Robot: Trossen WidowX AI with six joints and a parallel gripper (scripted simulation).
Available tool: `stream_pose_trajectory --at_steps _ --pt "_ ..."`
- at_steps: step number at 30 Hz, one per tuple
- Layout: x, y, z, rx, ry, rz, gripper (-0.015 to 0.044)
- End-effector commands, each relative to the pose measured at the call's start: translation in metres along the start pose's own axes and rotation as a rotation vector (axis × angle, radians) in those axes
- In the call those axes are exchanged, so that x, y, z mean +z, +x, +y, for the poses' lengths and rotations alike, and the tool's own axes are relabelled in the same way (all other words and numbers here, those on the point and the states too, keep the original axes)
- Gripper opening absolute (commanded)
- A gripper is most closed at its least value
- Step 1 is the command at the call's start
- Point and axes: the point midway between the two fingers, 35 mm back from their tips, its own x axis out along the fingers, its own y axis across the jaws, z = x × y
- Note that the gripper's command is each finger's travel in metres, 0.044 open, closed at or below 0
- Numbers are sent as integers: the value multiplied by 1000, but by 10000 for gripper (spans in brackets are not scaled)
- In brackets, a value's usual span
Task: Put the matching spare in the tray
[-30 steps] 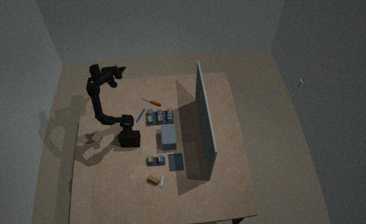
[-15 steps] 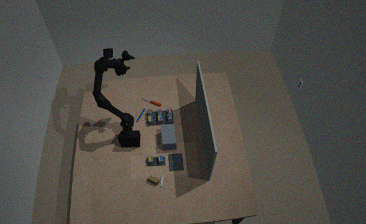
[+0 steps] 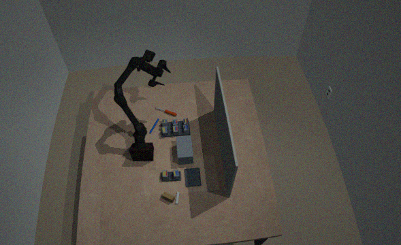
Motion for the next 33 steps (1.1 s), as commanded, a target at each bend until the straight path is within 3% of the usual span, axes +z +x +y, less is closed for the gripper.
stream_pose_trajectory --at_steps 1,7,18,24,33 --pt "18 54 -7 -158 -170 -6 440" --pt "54 123 -28 -362 -390 86 440" --pt "127 201 -88 -537 -593 346 440" --pt "173 229 -135 -546 -646 514 440" --pt "230 253 -214 -372 -727 750 440"
